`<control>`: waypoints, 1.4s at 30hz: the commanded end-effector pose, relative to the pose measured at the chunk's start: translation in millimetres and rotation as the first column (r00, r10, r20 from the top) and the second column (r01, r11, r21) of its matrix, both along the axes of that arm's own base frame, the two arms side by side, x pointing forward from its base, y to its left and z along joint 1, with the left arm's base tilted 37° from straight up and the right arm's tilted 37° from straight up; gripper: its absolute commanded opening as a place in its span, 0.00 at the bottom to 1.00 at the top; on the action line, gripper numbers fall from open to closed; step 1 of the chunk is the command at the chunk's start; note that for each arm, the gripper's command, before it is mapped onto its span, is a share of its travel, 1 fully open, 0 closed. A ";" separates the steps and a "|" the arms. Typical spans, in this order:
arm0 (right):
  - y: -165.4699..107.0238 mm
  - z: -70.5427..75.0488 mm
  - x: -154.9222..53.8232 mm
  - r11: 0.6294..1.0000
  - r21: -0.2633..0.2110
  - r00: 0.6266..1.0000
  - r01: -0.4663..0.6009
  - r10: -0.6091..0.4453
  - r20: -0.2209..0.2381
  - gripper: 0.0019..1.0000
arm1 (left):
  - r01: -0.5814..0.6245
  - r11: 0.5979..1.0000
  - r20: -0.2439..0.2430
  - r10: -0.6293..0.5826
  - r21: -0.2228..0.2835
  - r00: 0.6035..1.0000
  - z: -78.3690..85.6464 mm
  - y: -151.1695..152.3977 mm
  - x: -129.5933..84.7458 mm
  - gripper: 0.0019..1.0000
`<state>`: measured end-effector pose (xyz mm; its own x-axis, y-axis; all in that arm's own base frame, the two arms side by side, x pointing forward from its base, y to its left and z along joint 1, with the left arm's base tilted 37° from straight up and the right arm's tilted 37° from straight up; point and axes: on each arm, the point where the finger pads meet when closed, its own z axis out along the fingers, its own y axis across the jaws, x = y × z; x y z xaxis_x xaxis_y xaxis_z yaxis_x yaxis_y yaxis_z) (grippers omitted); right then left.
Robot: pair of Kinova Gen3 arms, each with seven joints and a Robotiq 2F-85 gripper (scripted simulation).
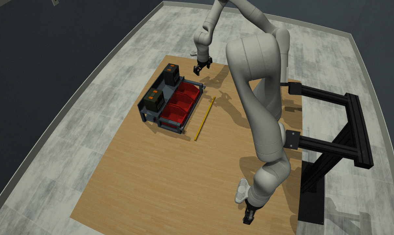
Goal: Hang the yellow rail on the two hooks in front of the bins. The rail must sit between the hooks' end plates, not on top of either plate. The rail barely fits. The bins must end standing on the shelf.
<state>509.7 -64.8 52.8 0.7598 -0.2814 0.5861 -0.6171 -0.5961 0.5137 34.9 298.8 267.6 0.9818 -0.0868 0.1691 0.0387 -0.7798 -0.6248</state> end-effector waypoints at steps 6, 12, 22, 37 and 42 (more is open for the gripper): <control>0.7 0.6 0.4 1.000 0.001 1.000 -0.001 0.001 0.001 1.00 | 0.026 1.000 -0.019 -0.026 0.005 0.999 4.0 3.2 -0.2 1.00; 0.7 0.6 0.4 1.000 0.001 1.000 -0.001 0.001 0.001 1.00 | 0.137 0.990 -0.102 -0.134 0.017 0.986 19.6 15.7 -1.1 1.00; 0.7 0.6 0.4 1.000 0.001 1.000 -0.001 0.001 0.001 1.00 | 0.404 0.915 -0.324 -0.385 -0.007 0.864 59.7 45.0 -7.1 1.00; 0.7 0.6 0.4 1.000 0.001 1.000 -0.001 0.001 0.001 1.00 | 0.719 0.639 -0.659 -0.669 -0.273 0.344 146.6 94.6 -39.6 1.00; 0.7 0.6 0.4 1.000 0.001 1.000 -0.001 0.001 0.001 1.00 | 0.736 0.559 -0.700 -0.695 -0.382 0.165 175.7 107.2 -53.7 1.00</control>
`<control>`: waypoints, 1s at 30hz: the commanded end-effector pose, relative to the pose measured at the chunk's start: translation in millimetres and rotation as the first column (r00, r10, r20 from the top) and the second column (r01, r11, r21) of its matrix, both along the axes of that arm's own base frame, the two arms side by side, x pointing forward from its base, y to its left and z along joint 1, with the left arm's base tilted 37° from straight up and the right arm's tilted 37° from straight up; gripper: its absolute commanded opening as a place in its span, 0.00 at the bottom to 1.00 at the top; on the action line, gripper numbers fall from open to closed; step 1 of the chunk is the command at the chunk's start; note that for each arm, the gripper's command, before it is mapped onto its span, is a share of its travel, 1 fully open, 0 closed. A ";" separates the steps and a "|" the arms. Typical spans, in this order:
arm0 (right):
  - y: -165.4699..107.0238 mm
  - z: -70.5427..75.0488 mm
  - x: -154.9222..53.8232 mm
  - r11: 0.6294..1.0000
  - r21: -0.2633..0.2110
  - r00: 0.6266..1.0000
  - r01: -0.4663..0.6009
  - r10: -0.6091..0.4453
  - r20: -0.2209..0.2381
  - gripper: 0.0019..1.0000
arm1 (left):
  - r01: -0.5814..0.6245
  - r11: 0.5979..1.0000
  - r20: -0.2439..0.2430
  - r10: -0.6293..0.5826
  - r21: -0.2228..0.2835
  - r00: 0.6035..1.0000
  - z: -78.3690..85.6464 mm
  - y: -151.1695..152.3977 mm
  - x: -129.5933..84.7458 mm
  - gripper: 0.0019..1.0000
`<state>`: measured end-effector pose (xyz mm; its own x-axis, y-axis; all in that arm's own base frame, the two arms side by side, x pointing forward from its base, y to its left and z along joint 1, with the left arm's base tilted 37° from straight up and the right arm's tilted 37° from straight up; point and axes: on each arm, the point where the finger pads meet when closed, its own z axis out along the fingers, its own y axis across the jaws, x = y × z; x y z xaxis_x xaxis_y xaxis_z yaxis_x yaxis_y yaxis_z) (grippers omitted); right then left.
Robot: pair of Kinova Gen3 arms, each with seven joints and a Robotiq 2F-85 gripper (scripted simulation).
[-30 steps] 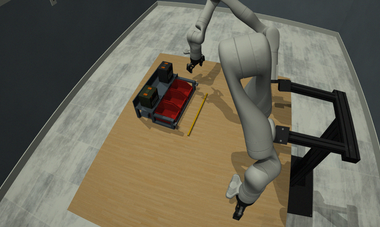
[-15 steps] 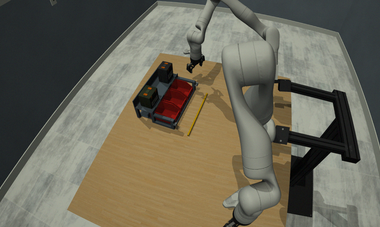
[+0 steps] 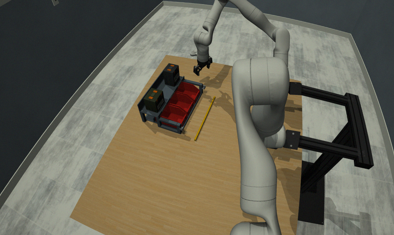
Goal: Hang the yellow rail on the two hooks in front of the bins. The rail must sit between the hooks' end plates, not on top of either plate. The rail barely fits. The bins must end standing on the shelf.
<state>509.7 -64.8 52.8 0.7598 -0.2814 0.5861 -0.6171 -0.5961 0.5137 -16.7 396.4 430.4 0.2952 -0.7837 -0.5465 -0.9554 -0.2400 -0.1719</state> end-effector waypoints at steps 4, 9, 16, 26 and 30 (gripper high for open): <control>0.7 0.6 0.4 1.000 0.001 1.000 -0.001 0.001 0.001 1.00 | 0.114 0.993 -0.145 -0.116 -0.023 0.983 29.4 16.0 -10.4 1.00; 0.7 0.6 0.4 1.000 0.001 1.000 -0.001 0.001 0.001 1.00 | 0.135 0.990 -0.180 -0.138 -0.027 0.974 36.9 18.7 -14.1 1.00; 0.7 0.6 0.4 1.000 0.001 1.000 -0.001 0.001 0.001 1.00 | 0.148 0.989 -0.202 -0.151 -0.030 0.968 41.6 20.3 -16.4 1.00; 0.2 0.8 -1.3 1.000 0.007 1.000 0.016 -0.016 0.010 1.00 | 0.148 0.989 -0.202 -0.151 -0.030 0.968 41.6 20.3 -16.4 1.00; -1.3 2.4 -1.7 0.999 0.013 0.999 0.030 -0.030 0.019 1.00 | 0.148 0.989 -0.202 -0.151 -0.030 0.968 41.6 20.3 -16.4 1.00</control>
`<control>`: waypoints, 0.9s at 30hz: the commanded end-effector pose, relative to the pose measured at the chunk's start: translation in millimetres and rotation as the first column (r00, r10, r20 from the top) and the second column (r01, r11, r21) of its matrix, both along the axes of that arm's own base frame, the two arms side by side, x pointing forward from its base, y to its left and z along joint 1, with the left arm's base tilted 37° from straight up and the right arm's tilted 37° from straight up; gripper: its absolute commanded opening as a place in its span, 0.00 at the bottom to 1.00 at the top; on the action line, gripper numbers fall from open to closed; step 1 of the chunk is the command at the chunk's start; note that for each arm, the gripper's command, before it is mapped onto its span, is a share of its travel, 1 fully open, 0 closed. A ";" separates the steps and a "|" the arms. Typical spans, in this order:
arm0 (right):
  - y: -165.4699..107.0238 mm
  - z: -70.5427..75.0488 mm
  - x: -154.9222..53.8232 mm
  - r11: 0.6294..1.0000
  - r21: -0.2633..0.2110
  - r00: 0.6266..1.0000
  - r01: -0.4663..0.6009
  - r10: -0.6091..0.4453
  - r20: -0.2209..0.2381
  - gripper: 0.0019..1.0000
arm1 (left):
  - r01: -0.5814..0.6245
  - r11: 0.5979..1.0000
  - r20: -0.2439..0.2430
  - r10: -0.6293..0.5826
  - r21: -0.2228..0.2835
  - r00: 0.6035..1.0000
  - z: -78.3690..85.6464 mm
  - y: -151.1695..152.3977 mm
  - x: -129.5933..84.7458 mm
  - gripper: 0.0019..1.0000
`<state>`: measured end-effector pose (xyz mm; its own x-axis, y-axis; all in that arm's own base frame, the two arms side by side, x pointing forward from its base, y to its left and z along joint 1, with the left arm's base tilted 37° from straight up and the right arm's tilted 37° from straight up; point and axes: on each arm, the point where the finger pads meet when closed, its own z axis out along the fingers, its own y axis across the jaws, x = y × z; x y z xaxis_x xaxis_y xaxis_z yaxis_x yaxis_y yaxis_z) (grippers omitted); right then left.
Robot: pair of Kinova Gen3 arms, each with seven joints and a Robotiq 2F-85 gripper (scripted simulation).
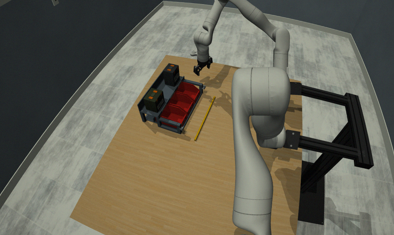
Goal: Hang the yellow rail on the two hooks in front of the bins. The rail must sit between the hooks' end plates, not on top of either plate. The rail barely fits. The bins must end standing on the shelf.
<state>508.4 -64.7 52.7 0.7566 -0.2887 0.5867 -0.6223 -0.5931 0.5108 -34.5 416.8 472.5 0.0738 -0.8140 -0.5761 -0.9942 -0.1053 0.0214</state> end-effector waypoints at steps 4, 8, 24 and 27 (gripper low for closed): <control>-3.1 3.8 -1.5 0.999 0.020 0.998 0.047 -0.048 0.032 1.00 | 0.012 1.000 -0.009 -0.012 -0.007 1.000 -0.5 -0.2 1.5 1.00; -4.2 5.6 -4.0 0.996 0.037 0.995 0.082 -0.084 0.051 1.00 | 0.012 1.000 -0.009 -0.012 -0.007 1.000 -0.5 -0.2 1.5 1.00; -12.5 20.2 -23.3 0.935 0.156 0.924 0.319 -0.344 0.169 1.00 | 0.012 1.000 -0.009 -0.012 -0.007 1.000 -0.5 -0.2 1.5 1.00; -13.6 24.7 -29.3 0.900 0.199 0.883 0.389 -0.425 0.199 1.00 | 0.012 1.000 -0.009 -0.012 -0.007 1.000 -0.5 -0.2 1.5 1.00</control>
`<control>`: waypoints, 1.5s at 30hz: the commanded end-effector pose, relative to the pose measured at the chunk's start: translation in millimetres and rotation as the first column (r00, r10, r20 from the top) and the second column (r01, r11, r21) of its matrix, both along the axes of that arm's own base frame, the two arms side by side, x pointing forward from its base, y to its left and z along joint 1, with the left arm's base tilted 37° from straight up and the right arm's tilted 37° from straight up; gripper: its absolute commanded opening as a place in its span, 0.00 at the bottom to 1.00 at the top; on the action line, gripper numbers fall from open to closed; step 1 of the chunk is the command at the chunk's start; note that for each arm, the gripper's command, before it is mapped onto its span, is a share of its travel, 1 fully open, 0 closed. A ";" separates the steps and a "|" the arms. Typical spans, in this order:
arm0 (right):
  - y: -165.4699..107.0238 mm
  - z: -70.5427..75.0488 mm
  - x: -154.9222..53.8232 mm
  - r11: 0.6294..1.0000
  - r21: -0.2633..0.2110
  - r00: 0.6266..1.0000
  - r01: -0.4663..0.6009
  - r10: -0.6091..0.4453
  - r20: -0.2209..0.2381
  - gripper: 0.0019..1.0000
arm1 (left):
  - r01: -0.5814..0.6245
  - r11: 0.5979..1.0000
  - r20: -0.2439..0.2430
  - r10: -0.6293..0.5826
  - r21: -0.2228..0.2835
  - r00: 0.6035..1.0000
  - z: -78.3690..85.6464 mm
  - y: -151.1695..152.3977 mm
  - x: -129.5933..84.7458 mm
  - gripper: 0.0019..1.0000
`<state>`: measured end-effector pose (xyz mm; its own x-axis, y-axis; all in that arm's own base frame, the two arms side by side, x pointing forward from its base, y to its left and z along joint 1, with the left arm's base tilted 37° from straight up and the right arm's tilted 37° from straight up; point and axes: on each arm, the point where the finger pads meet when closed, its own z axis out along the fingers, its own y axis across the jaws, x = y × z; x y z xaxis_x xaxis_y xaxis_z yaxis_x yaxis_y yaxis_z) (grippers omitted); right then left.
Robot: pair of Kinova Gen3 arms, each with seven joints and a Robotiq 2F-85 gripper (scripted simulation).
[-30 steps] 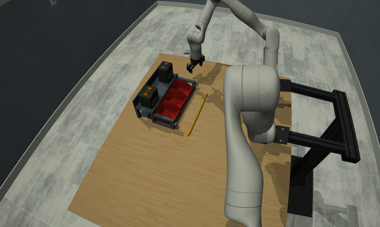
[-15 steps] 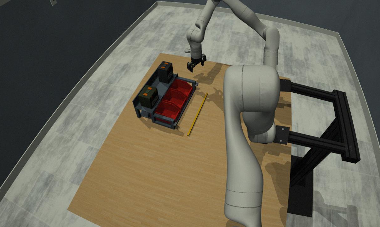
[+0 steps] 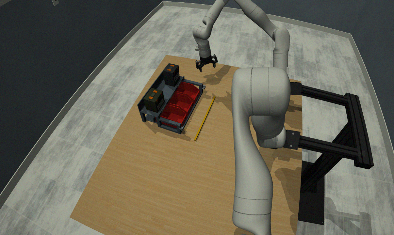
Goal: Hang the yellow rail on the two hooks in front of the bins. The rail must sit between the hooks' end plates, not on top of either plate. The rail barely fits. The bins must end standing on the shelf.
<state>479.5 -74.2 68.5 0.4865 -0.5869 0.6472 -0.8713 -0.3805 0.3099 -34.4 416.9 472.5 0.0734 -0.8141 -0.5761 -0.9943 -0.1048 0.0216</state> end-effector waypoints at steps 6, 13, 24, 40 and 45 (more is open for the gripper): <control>-3.6 15.6 -8.7 0.976 0.083 0.971 0.199 -0.208 0.120 1.00 | 0.012 1.000 -0.009 -0.012 -0.007 1.000 -0.5 -0.3 1.3 1.00; -0.7 29.0 -24.9 0.875 0.210 0.852 0.436 -0.477 0.217 1.00 | 0.012 1.000 -0.009 -0.012 -0.007 1.000 -0.5 -0.3 1.3 1.00; 15.0 51.8 -40.1 0.574 0.432 0.509 0.696 -0.818 0.268 1.00 | 0.012 1.000 -0.009 -0.012 -0.007 1.000 -0.5 -0.3 1.3 1.00; 64.8 114.1 -34.0 -0.223 0.710 -0.335 0.668 -0.942 0.019 1.00 | 0.012 1.000 -0.009 -0.012 -0.007 1.000 -0.5 -0.3 1.3 1.00; 86.9 115.4 -25.8 -0.431 0.705 -0.557 0.564 -0.829 -0.061 1.00 | 0.012 1.000 -0.009 -0.012 -0.007 1.000 -0.5 -0.3 1.3 1.00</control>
<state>446.5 6.4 183.9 -0.9981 -0.0451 0.0425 -0.0454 0.9989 -0.0071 -34.4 416.9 472.5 0.0733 -0.8141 -0.5761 -0.9943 -0.1048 0.0216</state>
